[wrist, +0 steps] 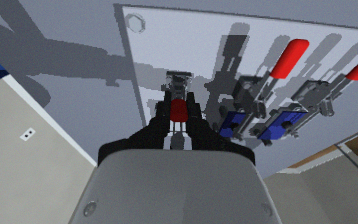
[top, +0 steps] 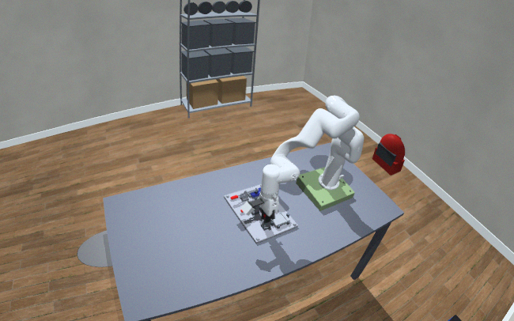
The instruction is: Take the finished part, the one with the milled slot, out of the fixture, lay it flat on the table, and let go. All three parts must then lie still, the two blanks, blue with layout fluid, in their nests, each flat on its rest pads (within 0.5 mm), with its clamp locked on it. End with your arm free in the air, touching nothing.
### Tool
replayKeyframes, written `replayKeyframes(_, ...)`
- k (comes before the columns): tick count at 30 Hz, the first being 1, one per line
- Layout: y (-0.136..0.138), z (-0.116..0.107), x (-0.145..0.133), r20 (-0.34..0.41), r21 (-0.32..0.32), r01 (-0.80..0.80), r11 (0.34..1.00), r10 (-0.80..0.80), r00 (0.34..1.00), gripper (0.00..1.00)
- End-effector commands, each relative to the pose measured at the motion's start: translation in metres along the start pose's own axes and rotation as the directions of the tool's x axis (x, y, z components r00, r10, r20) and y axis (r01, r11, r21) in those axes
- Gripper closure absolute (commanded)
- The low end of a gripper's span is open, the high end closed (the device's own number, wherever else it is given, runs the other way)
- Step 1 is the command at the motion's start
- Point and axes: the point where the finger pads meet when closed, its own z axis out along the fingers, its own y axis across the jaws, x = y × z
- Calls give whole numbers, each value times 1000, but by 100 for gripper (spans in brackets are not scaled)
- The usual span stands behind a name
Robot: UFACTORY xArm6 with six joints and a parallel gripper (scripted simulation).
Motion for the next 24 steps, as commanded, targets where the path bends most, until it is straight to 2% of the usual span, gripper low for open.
replayKeyframes(1, 0, -1, 0, -3, 1, 0, 1000, 0, 1000, 100)
replayKeyframes(18, 0, -2, 0, -4, 1, 0, 1000, 0, 1000, 100)
replayKeyframes(19, 0, -2, 0, -4, 1, 0, 1000, 0, 1000, 53)
replayKeyframes(24, 0, -2, 1, -6, 1, 0, 1000, 0, 1000, 53)
